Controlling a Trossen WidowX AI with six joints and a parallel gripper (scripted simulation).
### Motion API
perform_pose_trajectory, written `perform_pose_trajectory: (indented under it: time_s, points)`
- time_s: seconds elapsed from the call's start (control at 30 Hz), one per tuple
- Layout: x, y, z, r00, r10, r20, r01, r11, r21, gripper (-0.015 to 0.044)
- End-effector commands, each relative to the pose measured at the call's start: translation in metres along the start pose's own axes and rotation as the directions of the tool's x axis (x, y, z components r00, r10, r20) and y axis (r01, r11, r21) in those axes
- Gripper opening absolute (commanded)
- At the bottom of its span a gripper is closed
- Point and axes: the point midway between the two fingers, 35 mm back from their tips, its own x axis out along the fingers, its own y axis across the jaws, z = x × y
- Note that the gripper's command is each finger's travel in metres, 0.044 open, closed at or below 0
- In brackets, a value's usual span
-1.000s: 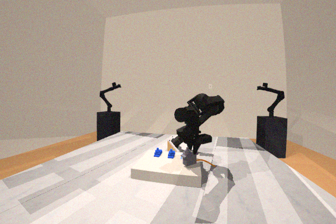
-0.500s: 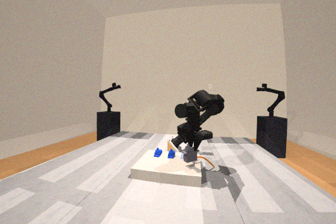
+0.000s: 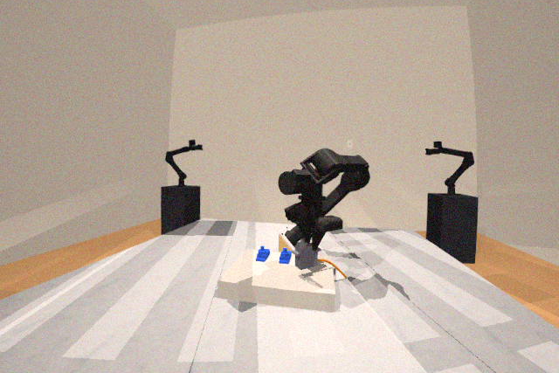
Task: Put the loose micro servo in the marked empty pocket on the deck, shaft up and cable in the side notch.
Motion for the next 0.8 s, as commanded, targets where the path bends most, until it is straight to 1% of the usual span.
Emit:
perform_pose_trajectory:
  time_s: [0.0, 0.13, 0.37, 0.57, 0.77]
  points:
    - [-0.0001, -0.0077, 0.0072, 1.0, -0.002, 0.0, 0.002, 1.0, 0.0, 0.0]
    - [-0.0001, -0.0077, 0.0072, 1.0, -0.002, 0.0, 0.002, 0.999, -0.054, 0.0]
    - [-0.0001, -0.0077, 0.0072, 1.0, -0.002, 0.001, 0.002, 0.961, -0.277, 0.0]
    - [-0.0001, -0.0077, 0.0072, 1.0, -0.002, 0.0, 0.002, 0.885, -0.466, 0.0]
    - [-0.0001, -0.0077, 0.0072, 1.0, -0.002, 0.0, 0.002, 0.772, -0.635, 0.0]
